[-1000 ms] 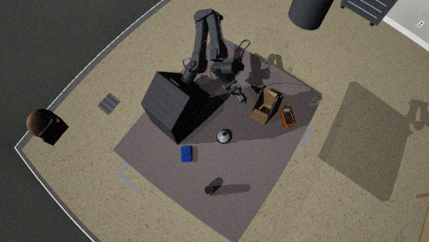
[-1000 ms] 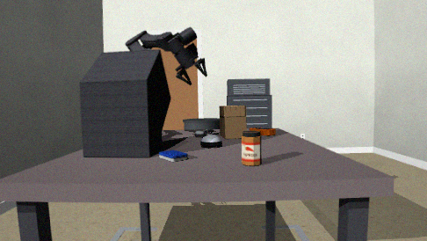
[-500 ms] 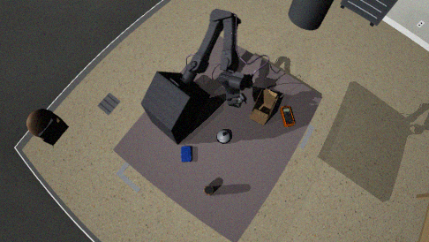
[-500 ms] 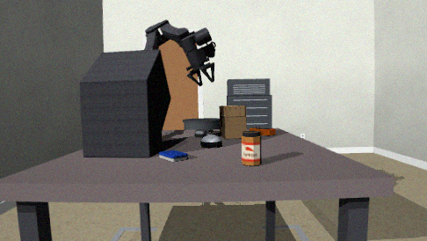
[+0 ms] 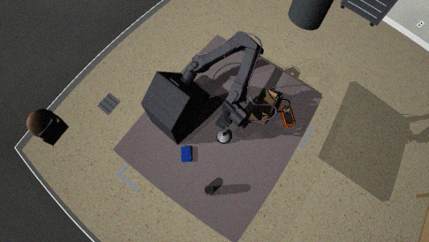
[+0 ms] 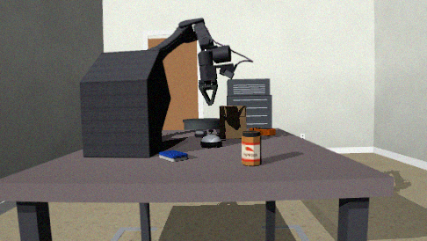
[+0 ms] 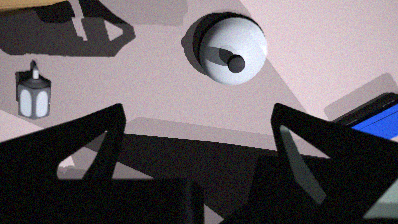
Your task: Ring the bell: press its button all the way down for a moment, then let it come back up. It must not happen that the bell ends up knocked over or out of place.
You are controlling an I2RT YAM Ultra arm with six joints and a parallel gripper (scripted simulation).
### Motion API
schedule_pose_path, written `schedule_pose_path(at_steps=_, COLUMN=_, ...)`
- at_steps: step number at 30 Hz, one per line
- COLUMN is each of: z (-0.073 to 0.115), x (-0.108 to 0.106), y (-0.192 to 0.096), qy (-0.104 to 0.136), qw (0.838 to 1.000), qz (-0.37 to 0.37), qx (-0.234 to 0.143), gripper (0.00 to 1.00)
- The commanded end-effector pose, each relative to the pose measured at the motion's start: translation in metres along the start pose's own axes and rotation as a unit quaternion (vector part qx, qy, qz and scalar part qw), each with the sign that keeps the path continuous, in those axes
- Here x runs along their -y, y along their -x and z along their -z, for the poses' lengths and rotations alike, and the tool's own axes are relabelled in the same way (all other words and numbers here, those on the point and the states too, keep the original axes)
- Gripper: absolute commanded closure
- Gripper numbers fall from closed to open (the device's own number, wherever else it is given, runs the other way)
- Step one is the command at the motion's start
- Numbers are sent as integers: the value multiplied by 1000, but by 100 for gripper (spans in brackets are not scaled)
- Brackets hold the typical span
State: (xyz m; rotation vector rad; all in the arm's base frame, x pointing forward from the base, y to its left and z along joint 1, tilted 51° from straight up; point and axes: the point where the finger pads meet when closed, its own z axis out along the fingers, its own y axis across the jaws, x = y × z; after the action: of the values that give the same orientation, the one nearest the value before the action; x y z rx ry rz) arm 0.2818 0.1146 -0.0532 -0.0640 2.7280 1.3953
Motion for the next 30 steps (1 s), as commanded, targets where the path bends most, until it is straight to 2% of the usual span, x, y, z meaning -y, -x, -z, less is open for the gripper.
schedule_pose_path(at_steps=1, z=-11, x=21, y=7, qy=-22, qw=997, qz=-69, qx=-27, gripper=0)
schedule_pose_path(at_steps=6, z=-20, x=38, y=3, qy=-30, qw=993, qz=-108, qx=-42, gripper=0)
schedule_pose_path(at_steps=14, z=-19, x=35, y=8, qy=-32, qw=994, qz=-102, qx=-37, gripper=0)
schedule_pose_path(at_steps=15, z=-20, x=36, y=6, qy=-32, qw=993, qz=-105, qx=-40, gripper=100)
schedule_pose_path(at_steps=30, z=-20, x=36, y=6, qy=-32, qw=993, qz=-104, qx=-40, gripper=100)
